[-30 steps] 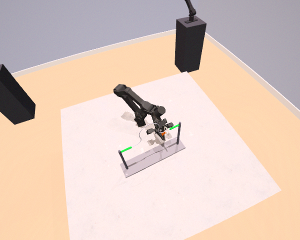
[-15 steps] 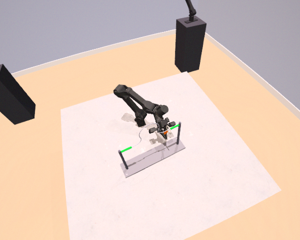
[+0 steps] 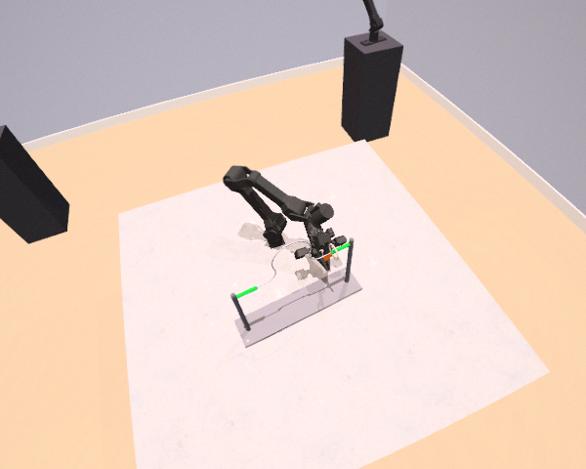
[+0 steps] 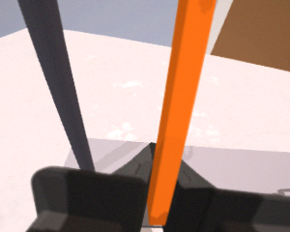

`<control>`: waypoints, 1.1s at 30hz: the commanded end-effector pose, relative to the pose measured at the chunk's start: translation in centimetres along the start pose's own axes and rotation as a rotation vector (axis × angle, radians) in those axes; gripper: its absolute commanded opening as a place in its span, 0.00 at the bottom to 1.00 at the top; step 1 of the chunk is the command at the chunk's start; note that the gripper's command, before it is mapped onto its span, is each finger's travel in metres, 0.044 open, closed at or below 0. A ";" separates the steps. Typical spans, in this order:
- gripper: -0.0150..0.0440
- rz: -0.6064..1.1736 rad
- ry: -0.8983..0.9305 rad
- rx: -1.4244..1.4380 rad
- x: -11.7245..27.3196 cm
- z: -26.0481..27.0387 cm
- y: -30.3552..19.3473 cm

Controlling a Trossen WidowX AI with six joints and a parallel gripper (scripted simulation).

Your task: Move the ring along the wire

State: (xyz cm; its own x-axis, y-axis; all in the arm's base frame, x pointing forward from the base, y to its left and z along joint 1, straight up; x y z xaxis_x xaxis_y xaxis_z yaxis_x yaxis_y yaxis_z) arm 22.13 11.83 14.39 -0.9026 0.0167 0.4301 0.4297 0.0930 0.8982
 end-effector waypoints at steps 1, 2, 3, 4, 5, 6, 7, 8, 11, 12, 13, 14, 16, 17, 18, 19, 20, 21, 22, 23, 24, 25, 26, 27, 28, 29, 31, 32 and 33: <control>0.00 -0.004 -0.004 -0.005 0.0 0.4 0.2; 0.00 -0.004 -0.004 -0.005 0.0 0.5 0.2; 0.00 -0.004 -0.004 -0.005 0.1 0.6 0.2; 0.00 -0.004 -0.004 -0.005 0.1 0.7 0.2; 0.00 -0.004 -0.004 -0.005 0.1 0.8 0.2; 0.00 -0.004 -0.004 -0.005 0.1 0.9 0.2; 0.00 -0.005 -0.004 -0.005 0.1 1.0 0.2; 0.00 -0.005 -0.004 -0.005 0.1 1.0 0.2; 0.00 -0.005 -0.004 -0.005 0.0 1.0 0.0; 0.00 -0.005 -0.004 -0.005 -0.1 1.0 -0.1; 0.00 -0.005 -0.004 -0.005 -0.1 1.0 -0.2; 0.00 -0.005 -0.004 -0.005 -0.2 1.1 -0.4; 0.00 -0.004 -0.004 -0.005 -0.4 1.1 -0.7; 0.00 -0.004 -0.004 -0.005 -0.4 1.1 -0.8; 0.00 -0.004 -0.004 -0.005 -0.5 1.1 -1.0; 0.00 -0.004 -0.004 -0.005 -0.6 1.1 -1.1; 0.00 -0.004 -0.004 -0.005 -0.6 1.1 -1.2; 0.00 -0.004 -0.004 -0.005 -0.7 1.1 -1.3; 0.00 -0.004 -0.004 -0.005 -0.7 1.1 -1.3; 0.00 -0.004 -0.004 -0.005 -0.7 1.1 -1.3; 0.00 -0.004 -0.004 -0.005 -0.7 1.1 -1.3; 0.00 -0.004 -0.004 -0.005 -0.7 1.1 -1.3; 0.00 -0.004 -0.004 -0.005 -0.7 1.1 -1.3; 0.00 -0.004 -0.004 -0.005 -0.7 1.1 -1.3; 0.00 -0.004 -0.004 -0.005 -0.7 1.1 -1.3; 0.00 -0.004 -0.004 -0.005 -0.7 1.1 -1.3; 0.00 -0.004 -0.004 -0.005 -0.7 1.1 -1.3; 0.00 -0.004 -0.004 -0.005 -0.7 1.1 -1.3; 0.00 -0.004 -0.004 -0.005 -0.7 1.1 -1.3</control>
State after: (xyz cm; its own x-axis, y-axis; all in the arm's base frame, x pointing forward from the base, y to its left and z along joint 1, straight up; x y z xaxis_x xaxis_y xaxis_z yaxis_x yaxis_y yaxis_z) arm 22.12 12.87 12.81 -0.9040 0.0162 0.4272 0.4268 0.0917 0.8997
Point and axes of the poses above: the point midway between the two fingers, 35 mm back from their tips, its own x axis back along the fingers, its own z axis across the jaws, y = z × x, the point moved 3 cm from there along x, back along the fingers, and after that the axes turned 3 degrees about x, right-handed, at the moved point
